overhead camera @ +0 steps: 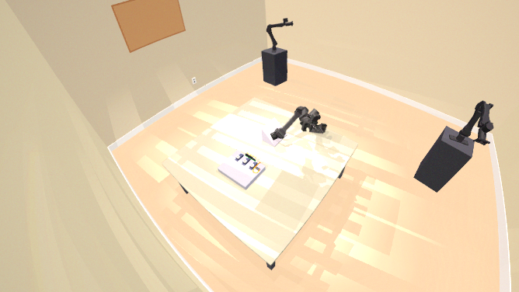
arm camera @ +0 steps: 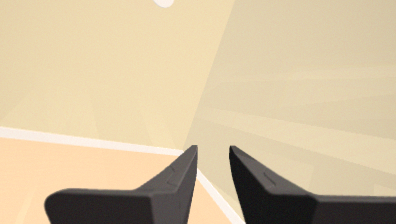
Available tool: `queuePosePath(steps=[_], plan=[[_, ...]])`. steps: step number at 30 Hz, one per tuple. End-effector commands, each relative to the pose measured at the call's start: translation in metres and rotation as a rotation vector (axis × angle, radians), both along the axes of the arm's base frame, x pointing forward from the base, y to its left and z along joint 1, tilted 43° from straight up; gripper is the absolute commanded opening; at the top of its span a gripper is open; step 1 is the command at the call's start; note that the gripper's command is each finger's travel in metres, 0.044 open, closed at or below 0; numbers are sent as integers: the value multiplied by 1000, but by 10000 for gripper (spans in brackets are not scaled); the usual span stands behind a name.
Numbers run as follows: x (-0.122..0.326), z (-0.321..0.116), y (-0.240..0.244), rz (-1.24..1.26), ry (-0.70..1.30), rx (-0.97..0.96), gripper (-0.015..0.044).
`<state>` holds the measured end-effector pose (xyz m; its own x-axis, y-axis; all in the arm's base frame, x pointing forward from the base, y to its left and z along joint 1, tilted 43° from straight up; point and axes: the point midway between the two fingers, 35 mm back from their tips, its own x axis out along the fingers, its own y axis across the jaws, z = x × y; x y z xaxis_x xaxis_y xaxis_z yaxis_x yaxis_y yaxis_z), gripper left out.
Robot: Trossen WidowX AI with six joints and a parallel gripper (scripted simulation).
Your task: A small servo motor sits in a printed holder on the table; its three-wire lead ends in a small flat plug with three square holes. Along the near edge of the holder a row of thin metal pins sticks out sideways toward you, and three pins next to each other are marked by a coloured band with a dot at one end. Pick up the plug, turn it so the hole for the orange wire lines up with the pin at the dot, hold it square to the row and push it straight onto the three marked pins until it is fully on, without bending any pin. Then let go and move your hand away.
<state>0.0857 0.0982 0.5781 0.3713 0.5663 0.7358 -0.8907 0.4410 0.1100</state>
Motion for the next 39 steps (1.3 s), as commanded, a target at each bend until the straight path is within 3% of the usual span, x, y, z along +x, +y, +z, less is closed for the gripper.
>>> queuePosePath(steps=[1, 20, 39], plan=[[31, -16, 3, -97, 54, -29, 115], [132, -89, -13, -468, 249, -171, 115], [207, -188, -62, -829, 481, -374, 115]])
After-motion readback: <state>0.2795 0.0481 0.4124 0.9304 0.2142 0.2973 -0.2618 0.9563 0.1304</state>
